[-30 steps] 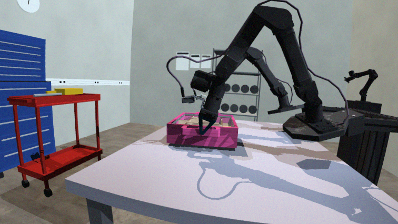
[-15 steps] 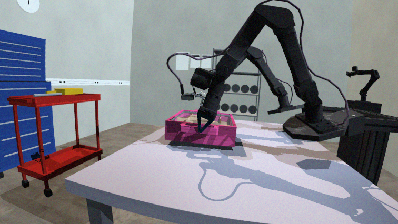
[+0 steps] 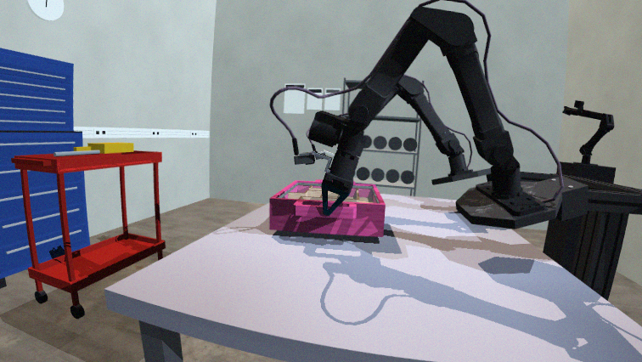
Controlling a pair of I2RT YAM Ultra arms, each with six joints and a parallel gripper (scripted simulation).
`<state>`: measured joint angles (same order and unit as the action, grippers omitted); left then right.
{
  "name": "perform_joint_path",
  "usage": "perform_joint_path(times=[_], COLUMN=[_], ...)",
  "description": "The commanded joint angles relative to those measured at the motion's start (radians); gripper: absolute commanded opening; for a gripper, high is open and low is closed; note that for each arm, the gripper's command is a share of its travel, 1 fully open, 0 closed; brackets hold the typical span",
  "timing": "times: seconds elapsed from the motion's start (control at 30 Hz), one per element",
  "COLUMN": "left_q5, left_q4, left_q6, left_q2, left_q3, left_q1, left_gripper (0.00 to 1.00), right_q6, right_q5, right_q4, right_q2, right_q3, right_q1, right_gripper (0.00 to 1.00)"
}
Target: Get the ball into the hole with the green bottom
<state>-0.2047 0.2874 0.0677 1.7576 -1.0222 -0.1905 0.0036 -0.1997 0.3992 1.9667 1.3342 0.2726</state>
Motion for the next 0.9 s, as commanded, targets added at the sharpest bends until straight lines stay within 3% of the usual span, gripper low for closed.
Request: perform_joint_path(times=[0.0,0.07,0.1,0.13,0.33,0.47,0.53,0.63,0.67,0.7,0.87], left_q5=[-0.026,-0.026,-0.071,-0.016,0.000,0.054,0.074,0.054,0.073,0.008,-0.038], left_q4=[-0.037,-0.037,0.069,0.035,-0.005,-0.121,-0.167,-0.133,-0.196,-0.188,-0.137], left_q6=[-0.002,-0.002,0.018,0.000,-0.012,-0.035,-0.039,-0.031,-0.034,-0.014,-0.005], left_q2=[-0.066,-0.066,-0.034,0.010,-0.047,-0.045,-0.045,-0.040,-0.040,-0.060,-0.084], left_q3=[-0.070,-0.070,-0.103,-0.112,-0.113,-0.030,0.000,-0.010,0.026,0.031,-0.006], left_q1=[-0.034,-0.034,-0.044,-0.036,-0.020,0.015,0.024,0.017,0.005,-0.010,-0.031], left_gripper=[0.00,0.00,0.00,0.00,0.00,0.00,0.00,0.00,0.00,0.00,0.00], right_q6=[-0.004,-0.004,-0.010,0.009,0.008,0.017,0.010,0.011,0.000,-0.013,-0.023], right_q5=[0.020,0.020,0.066,0.017,0.004,-0.055,-0.077,-0.054,-0.075,-0.020,0.021], right_q4=[-0.067,-0.067,-0.026,0.005,-0.021,-0.073,-0.091,-0.077,-0.121,-0.152,-0.155], right_q2=[-0.051,-0.051,-0.007,-0.018,-0.048,-0.076,-0.070,-0.071,-0.091,-0.098,-0.118], right_q3=[0.066,0.066,0.095,0.106,0.109,0.074,-0.007,0.007,-0.016,-0.036,0.000], right_q1=[-0.003,-0.003,-0.013,0.004,0.010,0.029,0.038,0.037,0.041,0.031,0.003], right_gripper=[0.00,0.00,0.00,0.00,0.00,0.00,0.00,0.00,0.00,0.00,0.00])
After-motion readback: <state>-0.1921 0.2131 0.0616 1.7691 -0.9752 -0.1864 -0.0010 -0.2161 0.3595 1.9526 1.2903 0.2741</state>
